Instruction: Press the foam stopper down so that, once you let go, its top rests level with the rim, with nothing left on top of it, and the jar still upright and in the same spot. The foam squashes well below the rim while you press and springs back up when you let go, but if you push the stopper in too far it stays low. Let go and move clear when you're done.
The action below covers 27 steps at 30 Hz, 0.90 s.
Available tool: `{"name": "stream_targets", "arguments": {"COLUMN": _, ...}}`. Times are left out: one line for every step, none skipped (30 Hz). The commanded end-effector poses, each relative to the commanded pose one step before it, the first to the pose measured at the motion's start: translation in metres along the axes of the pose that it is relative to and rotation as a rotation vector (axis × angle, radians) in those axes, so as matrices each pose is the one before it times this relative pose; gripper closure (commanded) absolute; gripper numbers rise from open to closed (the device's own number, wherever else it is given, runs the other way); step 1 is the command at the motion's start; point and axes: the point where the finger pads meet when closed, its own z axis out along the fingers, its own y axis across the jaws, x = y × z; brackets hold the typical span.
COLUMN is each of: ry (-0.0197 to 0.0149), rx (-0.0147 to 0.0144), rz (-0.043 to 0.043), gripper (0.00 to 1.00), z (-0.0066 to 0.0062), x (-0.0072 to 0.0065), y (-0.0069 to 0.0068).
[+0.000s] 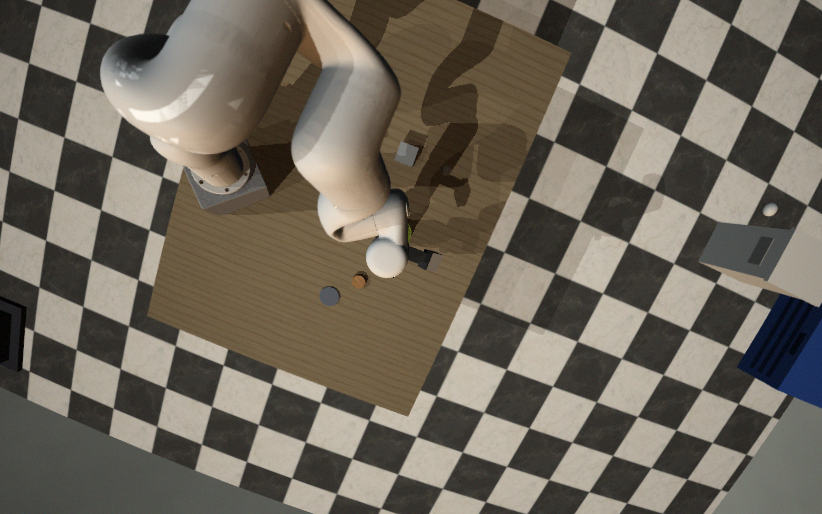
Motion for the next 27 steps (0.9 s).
{"name": "stream_targets", "arguments": {"ry": 0.00299, "rx": -0.00061, "rz": -0.00035, "gripper": 1.00, "z": -0.00073, "x": 0.00130, "y": 0.00011}}
{"name": "stream_targets", "arguments": {"ry": 0.00000, "rx": 0.00000, "rz": 0.00000, "gripper": 1.00, "z": 0.00000, "x": 0.00000, "y": 0.00000}}
{"name": "stream_targets", "arguments": {"ry": 0.00000, "rx": 0.00000, "rz": 0.00000, "gripper": 1.00, "z": 0.00000, "x": 0.00000, "y": 0.00000}}
{"name": "stream_targets", "arguments": {"ry": 0.00000, "rx": 0.00000, "rz": 0.00000, "gripper": 1.00, "z": 0.00000, "x": 0.00000, "y": 0.00000}}
{"name": "stream_targets", "arguments": {"ry": 0.00000, "rx": 0.00000, "rz": 0.00000, "gripper": 1.00, "z": 0.00000, "x": 0.00000, "y": 0.00000}}
{"name": "stream_targets", "arguments": {"ry": 0.00000, "rx": 0.00000, "rz": 0.00000, "gripper": 1.00, "z": 0.00000, "x": 0.00000, "y": 0.00000}}
{"name": "stream_targets", "arguments": {"ry": 0.00000, "rx": 0.00000, "rz": 0.00000, "gripper": 1.00, "z": 0.00000, "x": 0.00000, "y": 0.00000}}
{"name": "stream_targets", "arguments": {"ry": 0.00000, "rx": 0.00000, "rz": 0.00000, "gripper": 1.00, "z": 0.00000, "x": 0.00000, "y": 0.00000}}
{"name": "stream_targets", "arguments": {"ry": 0.00000, "rx": 0.00000, "rz": 0.00000, "gripper": 1.00, "z": 0.00000, "x": 0.00000, "y": 0.00000}}
{"name": "stream_targets", "arguments": {"ry": 0.00000, "rx": 0.00000, "rz": 0.00000, "gripper": 1.00, "z": 0.00000, "x": 0.00000, "y": 0.00000}}
{"name": "stream_targets", "arguments": {"ry": 0.00000, "rx": 0.00000, "rz": 0.00000, "gripper": 1.00, "z": 0.00000, "x": 0.00000, "y": 0.00000}}
{"name": "stream_targets", "arguments": {"ry": 0.00000, "rx": 0.00000, "rz": 0.00000, "gripper": 1.00, "z": -0.00001, "x": 0.00000, "y": 0.00000}}
{"name": "stream_targets", "arguments": {"ry": 0.00000, "rx": 0.00000, "rz": 0.00000, "gripper": 1.00, "z": -0.00005, "x": 0.00000, "y": 0.00000}}
{"name": "stream_targets", "arguments": {"ry": 0.00000, "rx": 0.00000, "rz": 0.00000, "gripper": 1.00, "z": -0.00013, "x": 0.00000, "y": 0.00000}}
{"name": "stream_targets", "arguments": {"ry": 0.00000, "rx": 0.00001, "rz": 0.00000, "gripper": 1.00, "z": -0.00024, "x": 0.00000, "y": 0.00000}}
{"name": "stream_targets", "arguments": {"ry": 0.00001, "rx": 0.00001, "rz": 0.00000, "gripper": 1.00, "z": -0.00037, "x": 0.00000, "y": 0.00000}}
{"name": "stream_targets", "arguments": {"ry": 0.00001, "rx": 0.00001, "rz": 0.00000, "gripper": 1.00, "z": -0.00053, "x": 0.00000, "y": 0.00000}}
{"name": "stream_targets", "arguments": {"ry": 0.00000, "rx": 0.00001, "rz": 0.00000, "gripper": 1.00, "z": -0.00070, "x": 0.00000, "y": 0.00000}}
{"name": "stream_targets", "arguments": {"ry": 0.00000, "rx": 0.00000, "rz": 0.00000, "gripper": 1.00, "z": -0.00088, "x": 0.00000, "y": 0.00000}}
{"name": "stream_targets", "arguments": {"ry": -0.00001, "rx": -0.00002, "rz": 0.00000, "gripper": 1.00, "z": -0.00106, "x": -0.00001, "y": 0.00000}}
{"name": "stream_targets", "arguments": {"ry": 0.00000, "rx": -0.00001, "rz": 0.00000, "gripper": 1.00, "z": -0.00126, "x": 0.00000, "y": 0.00000}}
{"name": "stream_targets", "arguments": {"ry": 0.00001, "rx": 0.00003, "rz": 0.00000, "gripper": 1.00, "z": -0.00146, "x": 0.00001, "y": 0.00000}}
{"name": "stream_targets", "arguments": {"ry": -0.00001, "rx": -0.00001, "rz": 0.00000, "gripper": 1.00, "z": -0.00164, "x": 0.00000, "y": 0.00000}}
{"name": "stream_targets", "arguments": {"ry": 0.00000, "rx": 0.00000, "rz": 0.00000, "gripper": 1.00, "z": 0.00000, "x": 0.00000, "y": 0.00000}}
{"name": "stream_targets", "arguments": {"ry": 0.00000, "rx": 0.00000, "rz": 0.00000, "gripper": 1.00, "z": 0.00000, "x": 0.00000, "y": 0.00000}}
{"name": "stream_targets", "arguments": {"ry": 0.00000, "rx": -0.00001, "rz": 0.00000, "gripper": 1.00, "z": -0.00183, "x": 0.00000, "y": 0.00000}}
{"name": "stream_targets", "arguments": {"ry": 0.00001, "rx": 0.00002, "rz": 0.00000, "gripper": 1.00, "z": -0.00202, "x": 0.00001, "y": 0.00000}}
